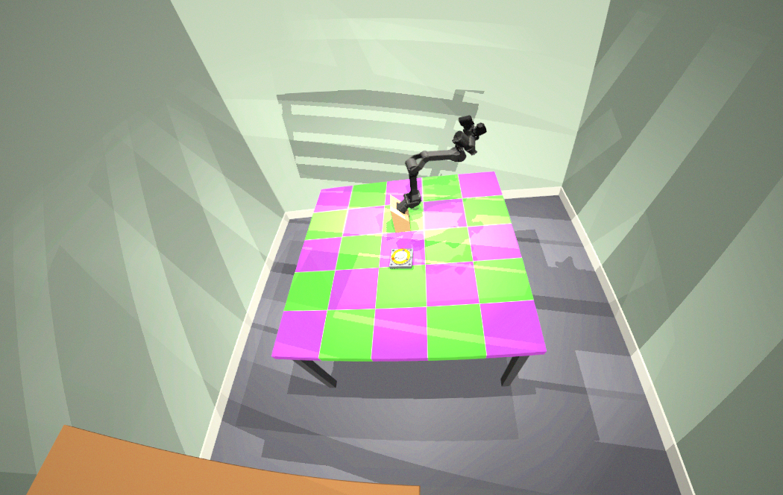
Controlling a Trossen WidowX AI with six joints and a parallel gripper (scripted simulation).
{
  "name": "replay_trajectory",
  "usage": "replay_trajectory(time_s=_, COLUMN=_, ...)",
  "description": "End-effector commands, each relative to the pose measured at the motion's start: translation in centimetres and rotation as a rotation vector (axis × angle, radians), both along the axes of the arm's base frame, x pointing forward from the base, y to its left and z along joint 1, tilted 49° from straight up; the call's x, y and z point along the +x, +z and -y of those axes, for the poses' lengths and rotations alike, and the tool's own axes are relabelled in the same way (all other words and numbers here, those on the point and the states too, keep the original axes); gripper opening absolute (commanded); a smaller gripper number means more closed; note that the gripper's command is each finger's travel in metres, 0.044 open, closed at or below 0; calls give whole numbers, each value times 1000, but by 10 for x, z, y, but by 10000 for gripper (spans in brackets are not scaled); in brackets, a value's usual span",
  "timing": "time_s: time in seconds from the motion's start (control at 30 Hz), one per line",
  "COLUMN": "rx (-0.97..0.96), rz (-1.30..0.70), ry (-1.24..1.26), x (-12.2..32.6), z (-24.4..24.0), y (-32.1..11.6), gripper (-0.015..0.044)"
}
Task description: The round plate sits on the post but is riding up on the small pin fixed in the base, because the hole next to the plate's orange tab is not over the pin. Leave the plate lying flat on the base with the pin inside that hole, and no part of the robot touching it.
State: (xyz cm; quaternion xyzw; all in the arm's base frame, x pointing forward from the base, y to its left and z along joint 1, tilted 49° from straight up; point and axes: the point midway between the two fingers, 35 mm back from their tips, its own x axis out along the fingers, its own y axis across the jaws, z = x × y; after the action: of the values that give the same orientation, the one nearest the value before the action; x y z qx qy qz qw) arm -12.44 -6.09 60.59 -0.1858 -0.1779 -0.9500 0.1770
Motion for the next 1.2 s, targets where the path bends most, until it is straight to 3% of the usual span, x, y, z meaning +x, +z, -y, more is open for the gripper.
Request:
replay_trajectory(time_s=0.0, rx=-67, rz=-17, ry=-193, x=-15, z=-76, y=2, gripper=0)
replay_trajectory(time_s=0.13, rx=-96, rz=-37, ry=-348, x=-13, z=-124, y=-1, gripper=0)
replay_trajectory(time_s=0.27, rx=-165, rz=-36, ry=-622, x=8, z=-215, y=-17, gripper=0)
replay_trajectory(time_s=0.37, rx=-207, rz=-30, ry=-734, x=25, z=-251, y=-27, gripper=0)
replay_trajectory(time_s=0.6, rx=-387, rz=-28, ry=-1122, x=119, z=-353, y=-73, gripper=0)
replay_trajectory(time_s=0.67, rx=-410, rz=-19, ry=-1160, x=131, z=-359, y=-83, gripper=0)
replay_trajectory(time_s=0.87, rx=-563, rz=54, ry=-1445, x=233, z=-401, y=-151, gripper=0)
replay_trajectory(time_s=1.17, rx=-809, rz=115, ry=-1727, x=360, z=-393, y=-244, gripper=0)
